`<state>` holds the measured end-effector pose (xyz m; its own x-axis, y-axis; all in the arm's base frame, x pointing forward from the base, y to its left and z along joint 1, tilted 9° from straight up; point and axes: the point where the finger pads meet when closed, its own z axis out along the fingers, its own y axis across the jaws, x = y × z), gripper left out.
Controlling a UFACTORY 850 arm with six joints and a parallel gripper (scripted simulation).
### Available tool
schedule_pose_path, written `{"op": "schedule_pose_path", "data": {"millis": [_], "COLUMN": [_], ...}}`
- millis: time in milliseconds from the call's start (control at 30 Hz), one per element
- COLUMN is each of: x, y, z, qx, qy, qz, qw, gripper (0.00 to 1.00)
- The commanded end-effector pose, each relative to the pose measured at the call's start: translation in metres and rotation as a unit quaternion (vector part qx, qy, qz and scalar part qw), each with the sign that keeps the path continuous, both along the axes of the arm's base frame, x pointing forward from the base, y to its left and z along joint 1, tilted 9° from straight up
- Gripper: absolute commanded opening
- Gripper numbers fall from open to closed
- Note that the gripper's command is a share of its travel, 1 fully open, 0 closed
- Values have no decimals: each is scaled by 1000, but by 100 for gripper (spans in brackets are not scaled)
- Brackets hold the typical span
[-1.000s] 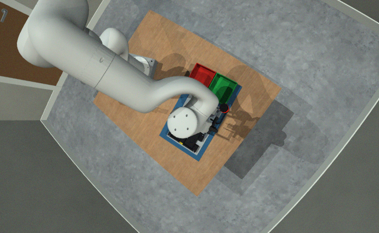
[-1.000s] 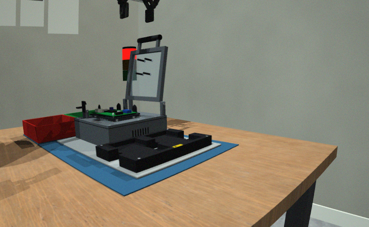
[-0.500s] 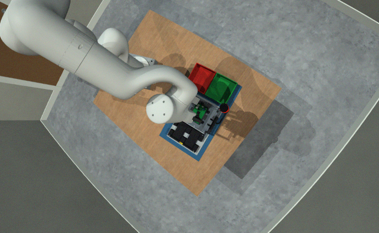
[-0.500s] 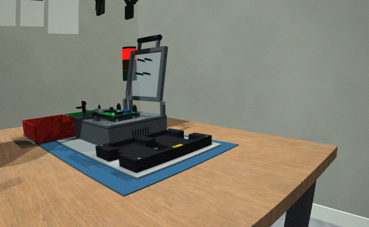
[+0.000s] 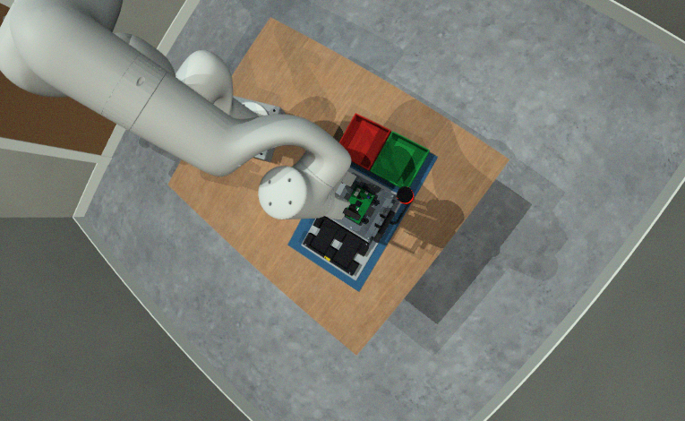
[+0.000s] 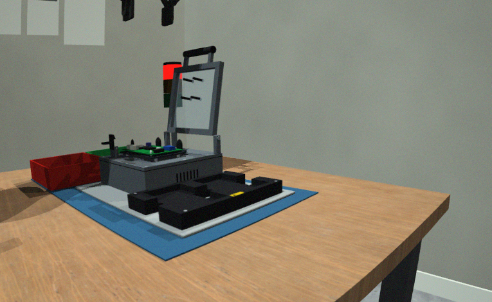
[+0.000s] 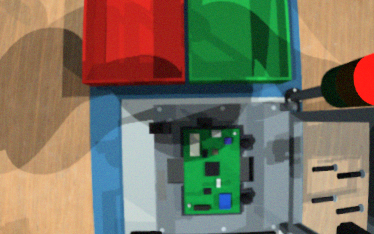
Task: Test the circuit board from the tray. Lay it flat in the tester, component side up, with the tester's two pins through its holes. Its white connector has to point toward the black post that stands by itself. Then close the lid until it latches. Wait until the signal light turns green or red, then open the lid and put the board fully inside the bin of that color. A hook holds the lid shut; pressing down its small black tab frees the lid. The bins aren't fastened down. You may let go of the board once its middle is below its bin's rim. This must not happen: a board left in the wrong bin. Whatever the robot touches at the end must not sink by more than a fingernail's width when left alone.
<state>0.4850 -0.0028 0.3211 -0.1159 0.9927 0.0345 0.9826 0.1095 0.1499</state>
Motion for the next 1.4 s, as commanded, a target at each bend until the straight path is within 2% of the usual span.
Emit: {"op": "schedule_pose_path", "data": {"millis": [0,267,333,833,900,1167,1367], "x": [2,7,7,22,22,27,29], "y": [0,2,2,7,7,9,10], "z": [-8,-42,-42,-141,-141,-179,-191], "qx": [0,0,0,0,0,0,0], "qy": [-1,-1,-1,-1,-1,-1,-1], "qz": [0,0,0,0,0,0,0], "qw": [1000,1000,1000,1000,1000,1000,1000], "gripper": [100,100,100,100,100,100,100]}}
